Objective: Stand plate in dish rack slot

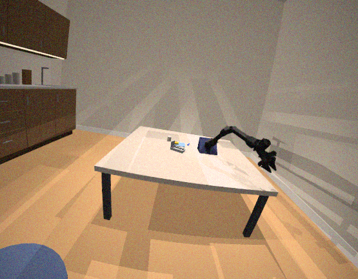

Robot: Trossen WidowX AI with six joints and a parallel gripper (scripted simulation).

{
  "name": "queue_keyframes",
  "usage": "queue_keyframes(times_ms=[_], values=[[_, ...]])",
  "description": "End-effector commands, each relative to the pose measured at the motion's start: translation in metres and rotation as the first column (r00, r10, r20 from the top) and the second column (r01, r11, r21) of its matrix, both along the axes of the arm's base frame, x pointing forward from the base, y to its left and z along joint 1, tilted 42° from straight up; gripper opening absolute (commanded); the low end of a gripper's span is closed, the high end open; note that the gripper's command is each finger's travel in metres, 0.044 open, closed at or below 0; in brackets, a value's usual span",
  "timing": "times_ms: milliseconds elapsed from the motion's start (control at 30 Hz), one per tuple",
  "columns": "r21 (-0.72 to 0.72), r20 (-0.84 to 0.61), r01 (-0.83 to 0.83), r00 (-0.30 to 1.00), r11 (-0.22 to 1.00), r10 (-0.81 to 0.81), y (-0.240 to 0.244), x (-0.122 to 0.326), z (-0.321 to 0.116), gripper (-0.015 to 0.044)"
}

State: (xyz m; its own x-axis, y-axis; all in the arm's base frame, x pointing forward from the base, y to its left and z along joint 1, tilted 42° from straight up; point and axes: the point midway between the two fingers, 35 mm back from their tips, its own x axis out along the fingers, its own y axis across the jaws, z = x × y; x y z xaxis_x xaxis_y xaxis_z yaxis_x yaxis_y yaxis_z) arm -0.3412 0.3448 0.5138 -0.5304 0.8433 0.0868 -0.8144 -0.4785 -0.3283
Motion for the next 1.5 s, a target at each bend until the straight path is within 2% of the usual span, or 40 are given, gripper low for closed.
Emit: queue_keyframes(times_ms=[0, 333, 800, 1300, 1467], values=[[0.001, 0.001, 0.002, 1.0, 1.0, -0.002, 0.001, 0.001, 0.0, 0.04], [-0.004, 0.089, 0.133, 0.987, 0.991, -0.132, 0.058, 0.057, -0.019, 0.04], [-0.007, 0.156, 0.437, 0.889, 0.899, -0.431, 0.129, 0.205, -0.034, 0.04], [-0.023, 0.229, 0.709, 0.69, 0.704, -0.687, 0.149, 0.379, -0.053, 0.04], [-0.053, 0.172, 0.772, 0.632, 0.633, -0.756, 0.141, 0.43, -0.051, 0.04]])
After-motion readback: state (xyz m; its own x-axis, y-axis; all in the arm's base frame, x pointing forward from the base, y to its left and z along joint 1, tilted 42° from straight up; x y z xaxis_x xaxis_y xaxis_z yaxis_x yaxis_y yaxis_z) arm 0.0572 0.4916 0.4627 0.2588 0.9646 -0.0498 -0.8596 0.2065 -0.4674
